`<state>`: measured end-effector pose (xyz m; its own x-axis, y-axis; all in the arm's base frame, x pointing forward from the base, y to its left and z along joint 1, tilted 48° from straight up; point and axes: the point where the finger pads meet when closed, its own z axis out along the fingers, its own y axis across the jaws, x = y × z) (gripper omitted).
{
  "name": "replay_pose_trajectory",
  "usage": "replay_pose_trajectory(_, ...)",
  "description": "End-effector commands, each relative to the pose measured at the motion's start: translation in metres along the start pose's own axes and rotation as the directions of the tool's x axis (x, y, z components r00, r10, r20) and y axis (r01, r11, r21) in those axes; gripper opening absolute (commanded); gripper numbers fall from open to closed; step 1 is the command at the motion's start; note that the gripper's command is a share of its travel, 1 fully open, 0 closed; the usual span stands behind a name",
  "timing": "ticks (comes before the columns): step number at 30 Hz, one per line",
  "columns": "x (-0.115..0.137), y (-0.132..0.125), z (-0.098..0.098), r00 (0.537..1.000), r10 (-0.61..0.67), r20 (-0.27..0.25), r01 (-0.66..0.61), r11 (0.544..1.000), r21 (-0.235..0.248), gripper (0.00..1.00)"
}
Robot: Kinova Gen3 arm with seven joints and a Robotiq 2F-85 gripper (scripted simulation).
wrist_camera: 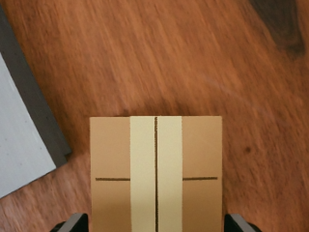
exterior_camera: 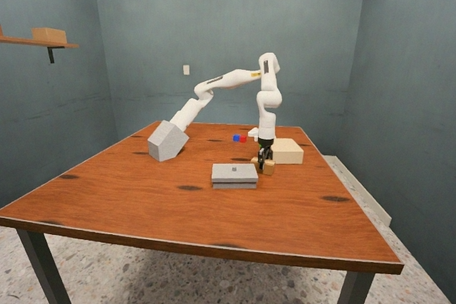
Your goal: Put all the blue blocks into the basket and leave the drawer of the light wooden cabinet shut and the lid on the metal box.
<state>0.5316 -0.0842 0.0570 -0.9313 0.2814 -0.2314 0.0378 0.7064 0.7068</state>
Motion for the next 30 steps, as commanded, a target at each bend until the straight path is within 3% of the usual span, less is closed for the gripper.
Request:
replay_pose_trajectory(1,-0.001,0.0,0.002,1.0,-0.002,0.005,0.002,1.0,0.001,0.83)
replay_pose_trajectory(15,-0.002,0.001,-0.002,1.0,-0.004,0.006,0.004,1.0,0.002,0.83)
replay_pose_trajectory(24,-0.003,0.001,-0.015,1.0,-0.006,0.008,0.006,1.0,0.003,0.83)
replay_pose_trajectory(30,-0.002,0.001,-0.035,1.0,-0.006,0.008,0.006,1.0,0.003,0.83)
